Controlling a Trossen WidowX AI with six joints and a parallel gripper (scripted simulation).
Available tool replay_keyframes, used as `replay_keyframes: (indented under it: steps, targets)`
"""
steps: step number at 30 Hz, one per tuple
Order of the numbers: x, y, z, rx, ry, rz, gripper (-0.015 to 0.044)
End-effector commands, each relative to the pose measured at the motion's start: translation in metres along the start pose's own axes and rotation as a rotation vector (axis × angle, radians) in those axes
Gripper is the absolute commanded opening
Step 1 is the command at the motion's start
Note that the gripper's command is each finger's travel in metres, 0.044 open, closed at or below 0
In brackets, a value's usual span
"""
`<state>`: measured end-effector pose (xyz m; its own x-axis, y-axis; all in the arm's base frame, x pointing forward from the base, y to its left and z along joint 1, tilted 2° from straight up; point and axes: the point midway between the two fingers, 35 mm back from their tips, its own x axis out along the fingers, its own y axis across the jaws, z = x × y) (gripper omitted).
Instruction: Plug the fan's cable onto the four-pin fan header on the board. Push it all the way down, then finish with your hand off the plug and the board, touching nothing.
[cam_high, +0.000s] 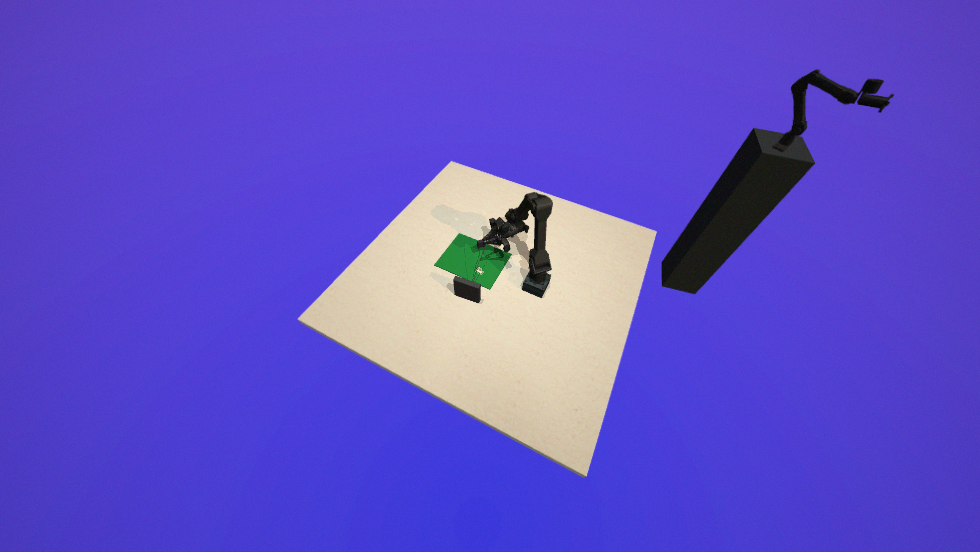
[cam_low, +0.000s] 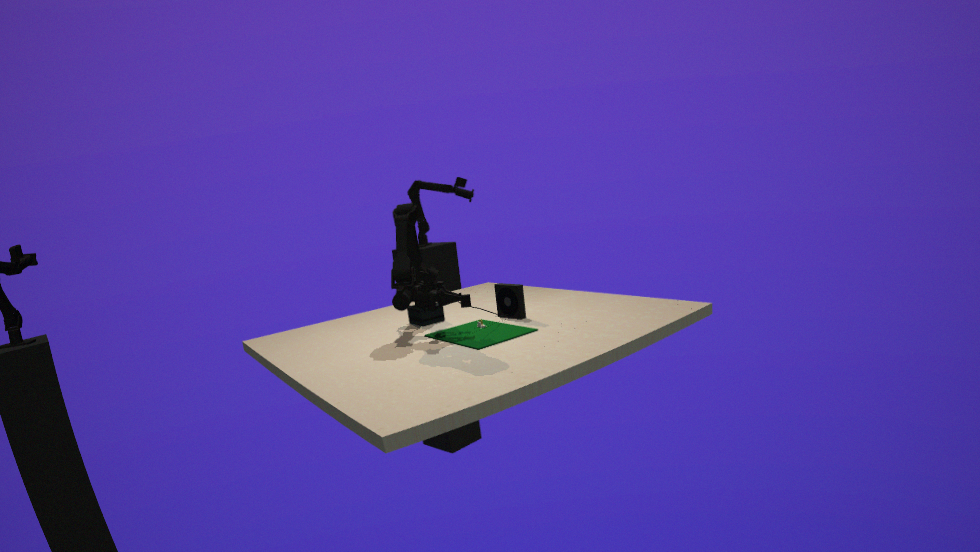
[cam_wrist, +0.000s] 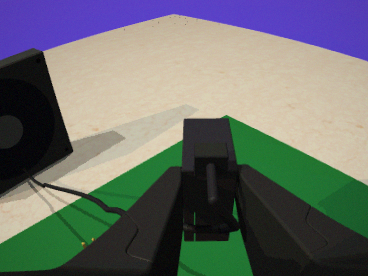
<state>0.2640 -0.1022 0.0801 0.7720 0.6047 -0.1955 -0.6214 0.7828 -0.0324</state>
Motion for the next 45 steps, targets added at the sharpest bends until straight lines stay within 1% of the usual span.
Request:
replay_keyframes:
  steps: [1,45]
  targets:
    - [-0.001,-0.001,-0.004,-0.004,0.0,-0.001,0.0]
    - [0.0,-0.001,-0.041,-0.003,0.001,-0.001,0.0]
